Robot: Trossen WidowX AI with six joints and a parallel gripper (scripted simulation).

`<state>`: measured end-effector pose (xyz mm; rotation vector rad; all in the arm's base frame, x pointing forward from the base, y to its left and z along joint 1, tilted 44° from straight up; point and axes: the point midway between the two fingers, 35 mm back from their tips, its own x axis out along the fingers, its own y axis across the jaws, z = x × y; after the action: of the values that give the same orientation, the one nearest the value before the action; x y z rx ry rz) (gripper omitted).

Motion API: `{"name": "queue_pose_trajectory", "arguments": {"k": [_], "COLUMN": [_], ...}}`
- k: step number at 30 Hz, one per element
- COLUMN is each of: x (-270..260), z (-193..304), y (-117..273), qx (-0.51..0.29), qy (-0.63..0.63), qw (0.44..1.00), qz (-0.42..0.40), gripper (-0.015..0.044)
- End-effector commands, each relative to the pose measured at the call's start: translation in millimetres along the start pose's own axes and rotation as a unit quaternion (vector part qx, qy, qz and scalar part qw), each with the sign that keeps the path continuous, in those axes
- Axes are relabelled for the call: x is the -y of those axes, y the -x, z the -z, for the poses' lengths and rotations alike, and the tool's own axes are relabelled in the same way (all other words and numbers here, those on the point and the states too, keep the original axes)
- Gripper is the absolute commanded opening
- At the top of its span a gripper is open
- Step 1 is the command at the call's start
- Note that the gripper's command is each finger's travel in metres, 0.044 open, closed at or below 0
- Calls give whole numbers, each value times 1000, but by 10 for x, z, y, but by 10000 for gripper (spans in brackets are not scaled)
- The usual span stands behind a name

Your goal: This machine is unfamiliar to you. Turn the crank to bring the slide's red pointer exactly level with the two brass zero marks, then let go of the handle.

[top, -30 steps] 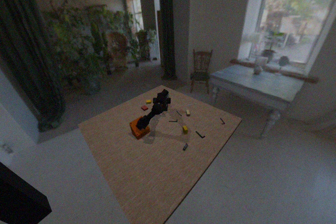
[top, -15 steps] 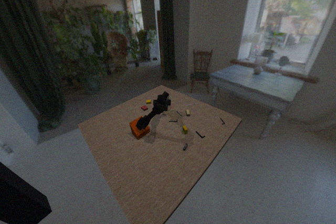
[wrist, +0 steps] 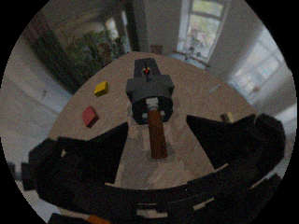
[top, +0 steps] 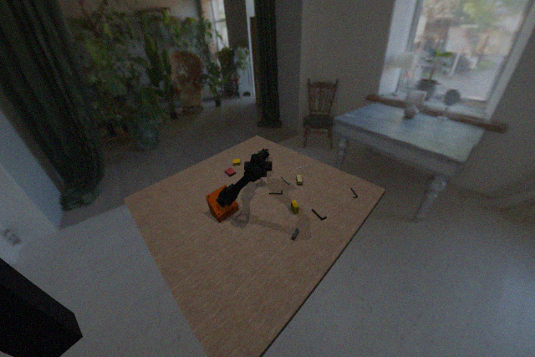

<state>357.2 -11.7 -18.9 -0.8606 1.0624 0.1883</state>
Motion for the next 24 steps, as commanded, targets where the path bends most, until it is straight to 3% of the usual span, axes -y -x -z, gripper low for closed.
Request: {"name": "queue_pose_trajectory", "arguments": {"k": [1, 17, 24], "x": [-51, -51, -31], "z": [47, 47, 28], "y": [-23, -23, -18], "qx": [-4, -4, -4], "qy": [4, 4, 4], "qw": [1000, 1000, 1000], "qz": [-7, -7, -7], "gripper": [414, 0, 0]}}
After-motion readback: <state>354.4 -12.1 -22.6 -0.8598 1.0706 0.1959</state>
